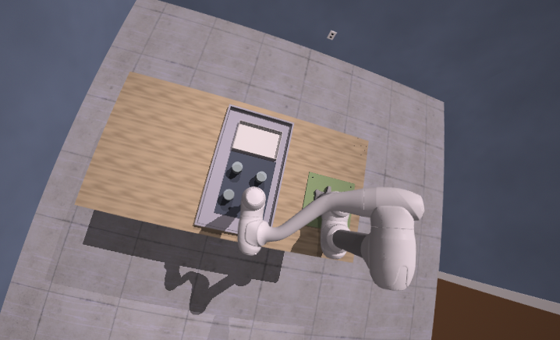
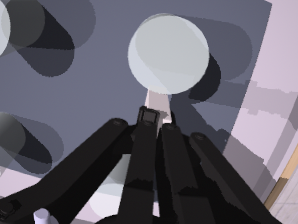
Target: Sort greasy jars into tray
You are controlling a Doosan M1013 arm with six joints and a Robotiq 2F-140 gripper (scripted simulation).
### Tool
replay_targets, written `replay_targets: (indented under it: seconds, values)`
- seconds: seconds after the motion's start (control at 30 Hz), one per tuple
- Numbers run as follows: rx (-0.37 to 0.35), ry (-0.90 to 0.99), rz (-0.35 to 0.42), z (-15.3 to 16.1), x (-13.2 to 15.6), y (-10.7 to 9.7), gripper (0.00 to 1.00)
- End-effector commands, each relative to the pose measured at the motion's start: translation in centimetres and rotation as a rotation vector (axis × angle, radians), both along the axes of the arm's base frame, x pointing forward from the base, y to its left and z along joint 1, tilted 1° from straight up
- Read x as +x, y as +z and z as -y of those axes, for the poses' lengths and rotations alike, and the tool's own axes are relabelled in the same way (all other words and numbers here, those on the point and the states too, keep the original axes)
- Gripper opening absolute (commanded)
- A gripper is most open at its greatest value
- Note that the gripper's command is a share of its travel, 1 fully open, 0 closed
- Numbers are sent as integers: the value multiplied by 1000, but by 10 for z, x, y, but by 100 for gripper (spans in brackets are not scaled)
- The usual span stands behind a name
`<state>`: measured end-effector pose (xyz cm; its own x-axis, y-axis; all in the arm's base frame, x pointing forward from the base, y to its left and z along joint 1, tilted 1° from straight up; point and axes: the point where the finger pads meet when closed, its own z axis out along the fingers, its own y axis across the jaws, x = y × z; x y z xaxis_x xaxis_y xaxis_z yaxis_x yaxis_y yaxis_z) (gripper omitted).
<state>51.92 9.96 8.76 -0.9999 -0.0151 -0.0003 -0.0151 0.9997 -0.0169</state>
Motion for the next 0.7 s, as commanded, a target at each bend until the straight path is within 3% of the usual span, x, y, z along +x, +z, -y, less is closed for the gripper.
replay_targets:
  seconds: [0.0, 0.67]
  values:
    - [1, -7, 0, -1, -4, -1, 0]
    - [1, -7, 0, -1, -7, 0, 0]
